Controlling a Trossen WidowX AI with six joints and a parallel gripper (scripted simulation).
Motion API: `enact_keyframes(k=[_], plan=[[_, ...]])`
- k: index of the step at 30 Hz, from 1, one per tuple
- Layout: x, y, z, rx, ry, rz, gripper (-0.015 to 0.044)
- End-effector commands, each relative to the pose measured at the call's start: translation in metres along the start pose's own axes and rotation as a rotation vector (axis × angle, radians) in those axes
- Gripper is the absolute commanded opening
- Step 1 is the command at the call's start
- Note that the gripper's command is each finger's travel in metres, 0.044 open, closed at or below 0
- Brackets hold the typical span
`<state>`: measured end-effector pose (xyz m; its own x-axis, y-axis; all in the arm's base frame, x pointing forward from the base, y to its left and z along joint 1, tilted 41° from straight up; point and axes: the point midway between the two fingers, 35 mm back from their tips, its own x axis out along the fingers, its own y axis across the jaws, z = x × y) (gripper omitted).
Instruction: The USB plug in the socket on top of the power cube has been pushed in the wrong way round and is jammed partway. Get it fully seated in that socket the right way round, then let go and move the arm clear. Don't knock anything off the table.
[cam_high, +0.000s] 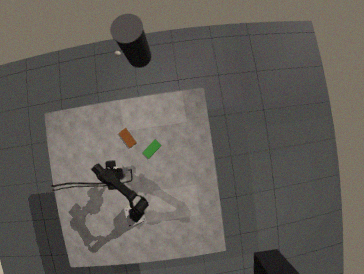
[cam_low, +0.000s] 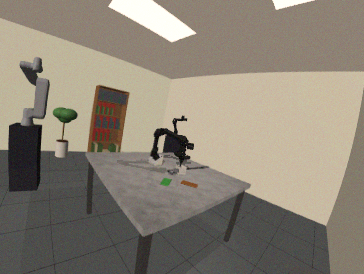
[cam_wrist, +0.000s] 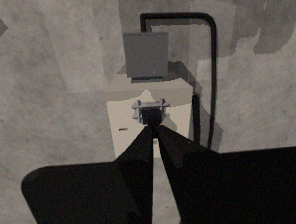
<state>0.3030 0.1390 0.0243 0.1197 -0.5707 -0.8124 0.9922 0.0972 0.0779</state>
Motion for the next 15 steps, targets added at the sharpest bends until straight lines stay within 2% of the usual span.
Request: enact_keyframes(k=[1,15], plan=[[0.0016,0.0006,0.0014,-0.001,-0.003,0.001,0.0],[0.0028,0.0006,0.0015,-0.001,-0.003,0.001,0.0]])
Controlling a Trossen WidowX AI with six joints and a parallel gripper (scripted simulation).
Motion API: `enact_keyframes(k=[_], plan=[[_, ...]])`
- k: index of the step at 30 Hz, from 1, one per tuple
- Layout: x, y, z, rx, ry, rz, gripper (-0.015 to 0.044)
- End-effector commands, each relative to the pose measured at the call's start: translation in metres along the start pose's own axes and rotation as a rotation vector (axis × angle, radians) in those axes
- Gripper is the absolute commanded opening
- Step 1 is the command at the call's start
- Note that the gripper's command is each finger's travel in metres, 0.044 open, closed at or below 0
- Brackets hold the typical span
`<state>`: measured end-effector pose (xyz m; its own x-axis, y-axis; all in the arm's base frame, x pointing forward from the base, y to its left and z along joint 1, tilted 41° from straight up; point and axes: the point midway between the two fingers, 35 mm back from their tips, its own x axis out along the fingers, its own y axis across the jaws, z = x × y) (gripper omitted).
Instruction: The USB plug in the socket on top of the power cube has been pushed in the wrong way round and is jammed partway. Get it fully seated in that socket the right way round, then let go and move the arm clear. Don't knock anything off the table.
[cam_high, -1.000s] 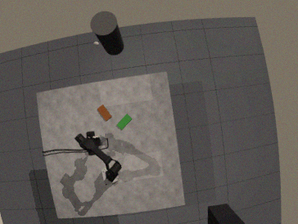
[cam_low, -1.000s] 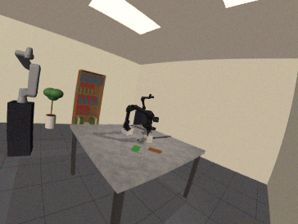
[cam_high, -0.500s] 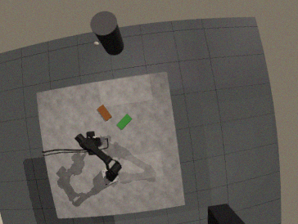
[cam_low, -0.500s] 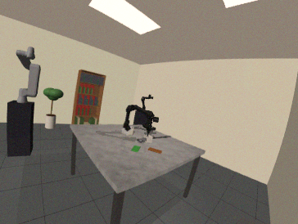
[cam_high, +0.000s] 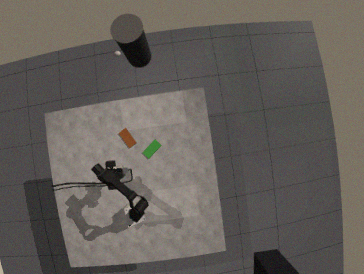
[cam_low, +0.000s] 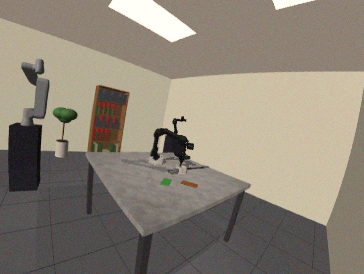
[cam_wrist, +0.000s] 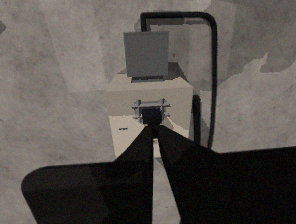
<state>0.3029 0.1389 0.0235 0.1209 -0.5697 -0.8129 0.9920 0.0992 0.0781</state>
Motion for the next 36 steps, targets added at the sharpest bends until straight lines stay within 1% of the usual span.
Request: enact_keyframes(k=[1,26,29,30,36], plan=[[0.0021,0.0008,0.0019,0.0,-0.004,0.0,0.0],[0.0021,0.0008,0.0019,0.0,-0.004,0.0,0.0],[0.0001,0.0003,-0.0002,0.001,0.001,0.002,0.0079],[0.0001,0.0003,-0.0002,0.001,0.001,0.002,0.0095],[0.0001,0.0003,-0.0002,0.001,0.001,0.002,0.0095]])
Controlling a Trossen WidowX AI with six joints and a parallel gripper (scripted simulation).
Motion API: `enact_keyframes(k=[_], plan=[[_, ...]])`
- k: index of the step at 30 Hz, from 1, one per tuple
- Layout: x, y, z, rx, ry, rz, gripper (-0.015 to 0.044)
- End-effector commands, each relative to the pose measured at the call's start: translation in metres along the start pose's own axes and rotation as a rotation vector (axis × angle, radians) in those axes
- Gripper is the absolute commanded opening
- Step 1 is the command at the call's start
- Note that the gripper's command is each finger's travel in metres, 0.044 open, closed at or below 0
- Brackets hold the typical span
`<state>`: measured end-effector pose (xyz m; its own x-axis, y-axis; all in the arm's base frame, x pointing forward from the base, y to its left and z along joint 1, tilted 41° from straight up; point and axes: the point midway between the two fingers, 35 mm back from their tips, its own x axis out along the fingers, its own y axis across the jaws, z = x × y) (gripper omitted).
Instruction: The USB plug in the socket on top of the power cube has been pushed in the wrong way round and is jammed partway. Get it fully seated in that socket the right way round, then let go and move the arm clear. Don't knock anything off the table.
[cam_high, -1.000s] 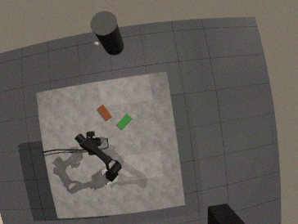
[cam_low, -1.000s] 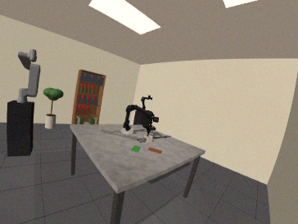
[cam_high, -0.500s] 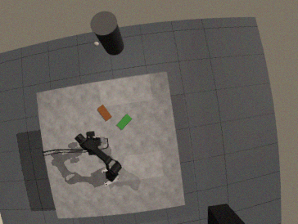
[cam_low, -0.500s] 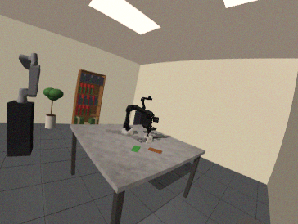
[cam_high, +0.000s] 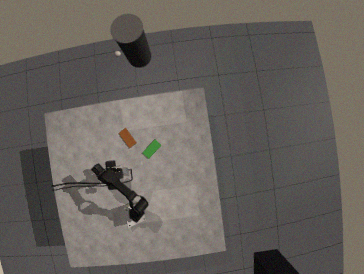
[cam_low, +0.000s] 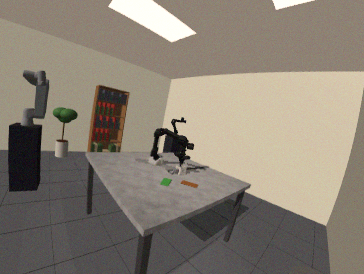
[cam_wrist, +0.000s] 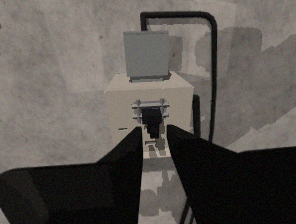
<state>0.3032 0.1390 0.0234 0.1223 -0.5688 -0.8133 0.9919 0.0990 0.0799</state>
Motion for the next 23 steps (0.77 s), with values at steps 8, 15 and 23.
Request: enact_keyframes(k=[8,15,23], plan=[[0.0,0.0,0.0,0.0,0.0,0.0,0.0095],[-0.003,0.0,0.0,0.0,0.0,0.0,0.0095],[-0.011,0.0,-0.001,0.0,0.0,0.0,0.0095]])
